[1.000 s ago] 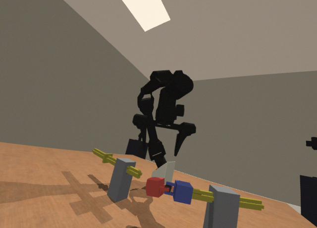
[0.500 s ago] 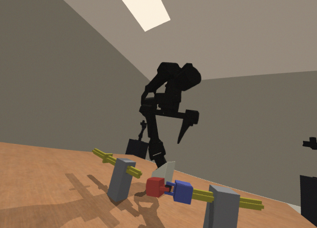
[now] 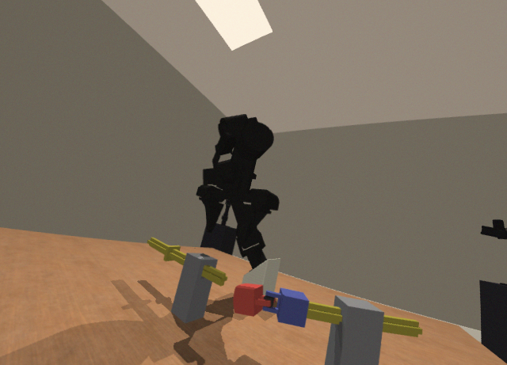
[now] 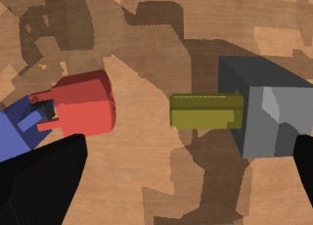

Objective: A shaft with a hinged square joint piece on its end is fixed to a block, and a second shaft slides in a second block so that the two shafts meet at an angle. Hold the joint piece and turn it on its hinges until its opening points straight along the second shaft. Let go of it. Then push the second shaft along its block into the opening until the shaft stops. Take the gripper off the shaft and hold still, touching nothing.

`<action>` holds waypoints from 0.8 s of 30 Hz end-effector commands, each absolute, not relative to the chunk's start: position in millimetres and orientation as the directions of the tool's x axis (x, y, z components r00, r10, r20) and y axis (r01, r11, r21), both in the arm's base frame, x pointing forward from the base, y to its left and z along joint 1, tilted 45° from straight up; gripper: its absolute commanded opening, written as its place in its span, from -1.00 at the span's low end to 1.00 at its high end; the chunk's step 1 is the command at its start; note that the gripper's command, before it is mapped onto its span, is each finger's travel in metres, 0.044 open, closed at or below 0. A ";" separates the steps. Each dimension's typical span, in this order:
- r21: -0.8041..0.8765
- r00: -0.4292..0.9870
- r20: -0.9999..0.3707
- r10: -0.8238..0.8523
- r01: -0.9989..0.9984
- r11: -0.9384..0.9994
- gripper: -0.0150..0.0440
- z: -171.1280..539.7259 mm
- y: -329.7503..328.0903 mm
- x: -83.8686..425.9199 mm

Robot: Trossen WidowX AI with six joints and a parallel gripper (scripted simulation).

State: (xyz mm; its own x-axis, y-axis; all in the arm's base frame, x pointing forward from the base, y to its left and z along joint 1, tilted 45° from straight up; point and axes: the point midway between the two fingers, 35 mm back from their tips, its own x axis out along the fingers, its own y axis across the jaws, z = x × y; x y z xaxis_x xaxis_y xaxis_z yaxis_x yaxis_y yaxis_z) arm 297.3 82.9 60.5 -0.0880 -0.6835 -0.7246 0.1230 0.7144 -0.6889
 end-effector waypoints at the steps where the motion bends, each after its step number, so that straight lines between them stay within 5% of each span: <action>1: -0.685 -0.085 -0.725 -0.684 0.192 0.703 1.00 59.7 80.9 294.6; 24: -0.431 -0.087 -0.764 -0.640 0.806 0.405 1.00 53.6 71.4 293.7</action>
